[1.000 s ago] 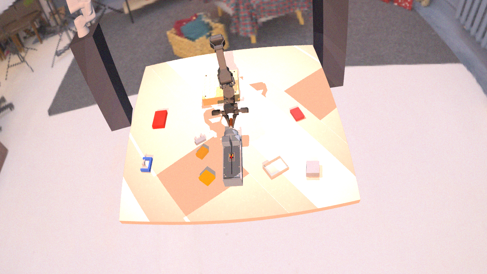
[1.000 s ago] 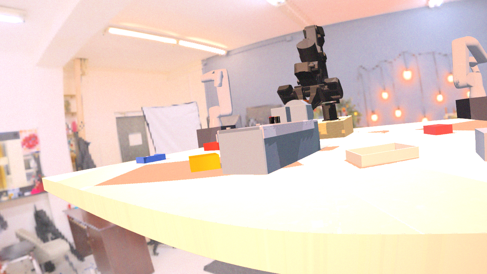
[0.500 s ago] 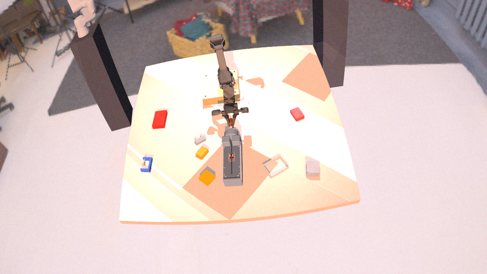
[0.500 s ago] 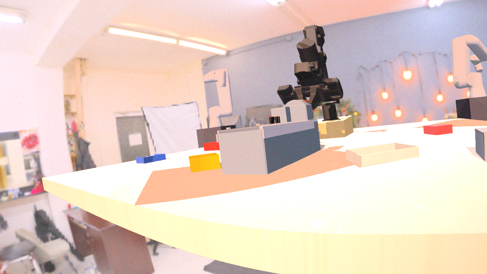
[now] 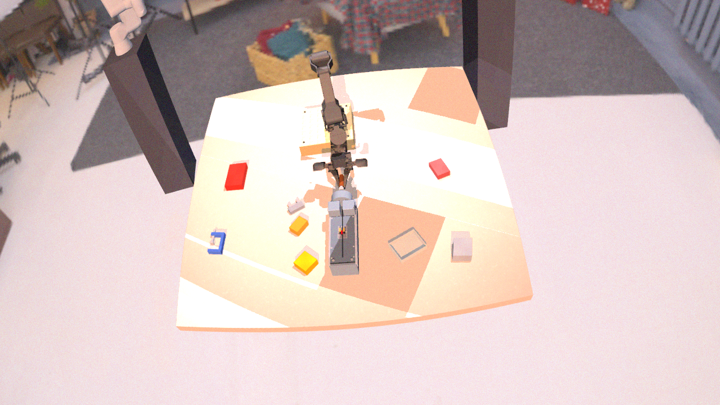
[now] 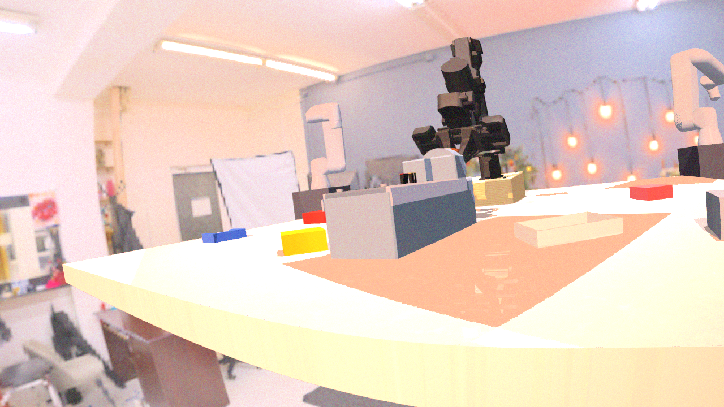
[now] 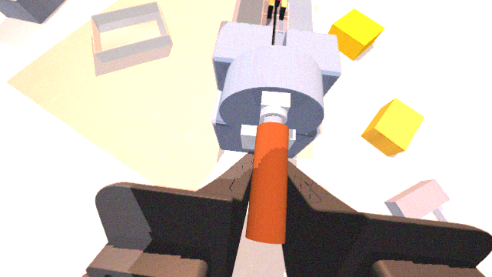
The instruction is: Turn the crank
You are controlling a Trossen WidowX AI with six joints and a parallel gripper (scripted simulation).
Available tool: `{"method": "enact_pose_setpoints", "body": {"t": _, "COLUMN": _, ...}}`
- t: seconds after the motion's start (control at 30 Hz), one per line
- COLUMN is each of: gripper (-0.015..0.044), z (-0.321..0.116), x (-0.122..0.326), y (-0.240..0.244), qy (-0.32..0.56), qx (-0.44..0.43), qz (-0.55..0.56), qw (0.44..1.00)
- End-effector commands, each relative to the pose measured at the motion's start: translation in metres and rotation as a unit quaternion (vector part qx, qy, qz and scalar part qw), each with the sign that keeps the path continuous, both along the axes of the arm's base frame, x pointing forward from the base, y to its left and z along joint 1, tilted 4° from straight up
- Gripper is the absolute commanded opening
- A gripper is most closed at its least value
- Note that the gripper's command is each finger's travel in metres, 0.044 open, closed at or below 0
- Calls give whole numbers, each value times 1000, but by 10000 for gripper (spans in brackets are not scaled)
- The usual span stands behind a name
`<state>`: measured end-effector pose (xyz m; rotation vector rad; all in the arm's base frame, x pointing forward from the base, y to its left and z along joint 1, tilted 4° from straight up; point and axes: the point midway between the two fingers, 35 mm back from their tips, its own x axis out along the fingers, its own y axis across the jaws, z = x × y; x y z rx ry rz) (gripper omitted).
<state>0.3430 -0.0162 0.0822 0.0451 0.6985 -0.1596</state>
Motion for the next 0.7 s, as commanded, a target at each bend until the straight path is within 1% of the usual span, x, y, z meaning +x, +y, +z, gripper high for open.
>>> {"method": "enact_pose_setpoints", "body": {"t": 0.0, "gripper": 53, "z": 0, "x": 0, "y": 0, "qy": 0, "qx": 0, "qz": 0, "qw": 1000}}
{"method": "enact_pose_setpoints", "body": {"t": 0.5, "gripper": 440, "z": 0, "x": 0, "y": 0, "qy": 0, "qx": 0, "qz": 0, "qw": 1000}}
{"method": "enact_pose_setpoints", "body": {"t": 0.67, "gripper": 440, "z": 19, "x": 0, "y": 1, "qy": 1, "qx": 0, "qz": 3, "qw": 1000}}
